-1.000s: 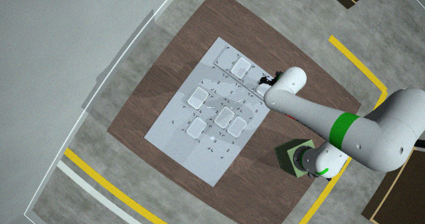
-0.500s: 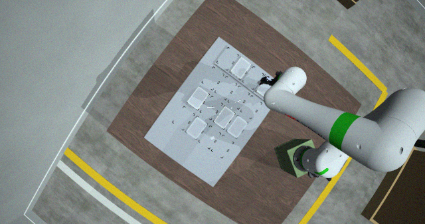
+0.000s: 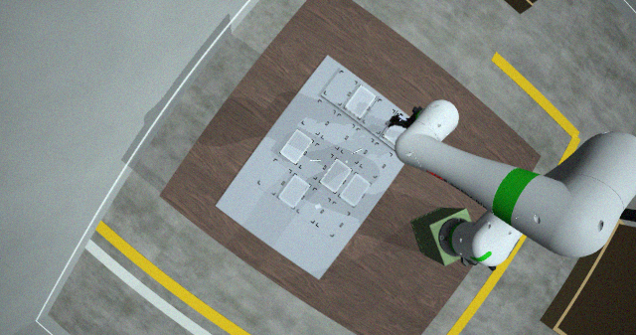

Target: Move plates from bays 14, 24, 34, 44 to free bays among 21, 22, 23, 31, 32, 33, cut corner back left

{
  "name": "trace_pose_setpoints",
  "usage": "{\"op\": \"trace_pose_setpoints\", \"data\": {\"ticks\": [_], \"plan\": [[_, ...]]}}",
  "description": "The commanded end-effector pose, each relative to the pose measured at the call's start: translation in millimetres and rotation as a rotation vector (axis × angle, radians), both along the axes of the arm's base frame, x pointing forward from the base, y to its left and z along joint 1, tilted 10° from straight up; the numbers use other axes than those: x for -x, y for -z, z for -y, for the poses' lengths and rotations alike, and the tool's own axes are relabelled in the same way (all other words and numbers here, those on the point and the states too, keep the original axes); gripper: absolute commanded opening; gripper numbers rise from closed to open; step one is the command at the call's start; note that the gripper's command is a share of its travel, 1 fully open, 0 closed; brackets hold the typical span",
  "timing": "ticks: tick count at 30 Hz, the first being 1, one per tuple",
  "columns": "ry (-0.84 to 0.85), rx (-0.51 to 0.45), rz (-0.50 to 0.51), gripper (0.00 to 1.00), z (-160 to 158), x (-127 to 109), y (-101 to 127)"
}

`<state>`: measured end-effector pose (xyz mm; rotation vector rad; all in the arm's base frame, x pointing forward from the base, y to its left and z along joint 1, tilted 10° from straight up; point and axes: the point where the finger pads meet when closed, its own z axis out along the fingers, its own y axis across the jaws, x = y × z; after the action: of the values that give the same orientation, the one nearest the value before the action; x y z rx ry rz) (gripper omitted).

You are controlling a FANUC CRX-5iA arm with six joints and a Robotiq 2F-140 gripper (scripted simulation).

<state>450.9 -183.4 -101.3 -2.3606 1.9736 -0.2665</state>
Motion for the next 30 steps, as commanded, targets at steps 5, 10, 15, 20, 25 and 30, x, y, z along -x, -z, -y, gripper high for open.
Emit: {"op": "trace_pose_setpoints", "data": {"ticks": [5, 10, 15, 20, 25, 30], "plan": [[0.000, 0.000, 0.001, 0.61, 0.2, -0.5, -0.6], [0.000, 0.000, 0.001, 0.60, 0.2, -0.5, -0.6], [0.000, 0.000, 0.001, 0.60, 0.2, -0.5, -0.6], [0.000, 0.000, 0.001, 0.60, 0.1, -0.5, -0.9], [0.000, 0.000, 0.001, 0.60, 0.1, -0.5, -0.8], [0.000, 0.000, 0.001, 0.59, 0.1, -0.5, -0.8]]}}
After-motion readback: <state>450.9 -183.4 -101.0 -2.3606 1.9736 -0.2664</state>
